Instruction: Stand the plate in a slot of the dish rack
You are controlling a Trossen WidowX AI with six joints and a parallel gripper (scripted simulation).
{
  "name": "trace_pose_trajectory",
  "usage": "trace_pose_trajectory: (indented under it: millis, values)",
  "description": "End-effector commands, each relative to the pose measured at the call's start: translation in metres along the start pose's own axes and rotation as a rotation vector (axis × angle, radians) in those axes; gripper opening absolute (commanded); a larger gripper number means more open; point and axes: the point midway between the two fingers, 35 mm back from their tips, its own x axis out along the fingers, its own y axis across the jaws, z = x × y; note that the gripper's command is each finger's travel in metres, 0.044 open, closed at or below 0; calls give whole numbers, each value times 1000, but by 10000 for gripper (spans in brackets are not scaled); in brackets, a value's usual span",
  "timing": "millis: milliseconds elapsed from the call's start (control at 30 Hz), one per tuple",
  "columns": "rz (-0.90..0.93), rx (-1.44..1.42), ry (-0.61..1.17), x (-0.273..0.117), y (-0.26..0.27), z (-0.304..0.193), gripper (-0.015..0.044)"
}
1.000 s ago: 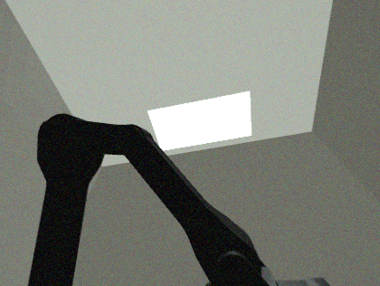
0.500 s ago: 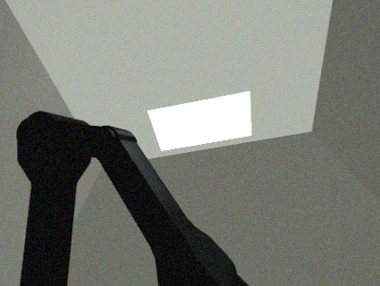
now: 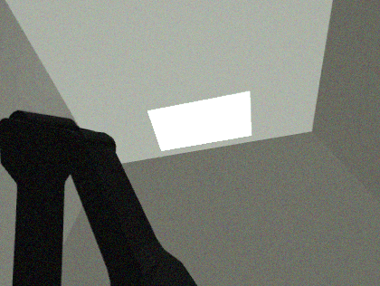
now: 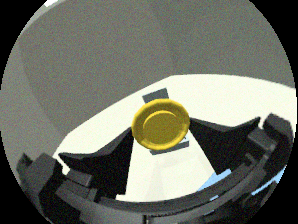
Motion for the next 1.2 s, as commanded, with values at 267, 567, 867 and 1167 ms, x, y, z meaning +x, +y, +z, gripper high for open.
trace_pose_trajectory:
  millis: [267,567,867,1167]
  values:
    - [-97,-202,-89,-10,-1,-2,0]
    - [-96,-200,-86,-4,-2,-1,0]
    - [-97,-197,-82,8,-2,1,0]
    - [-98,-200,-84,18,-2,3,0]
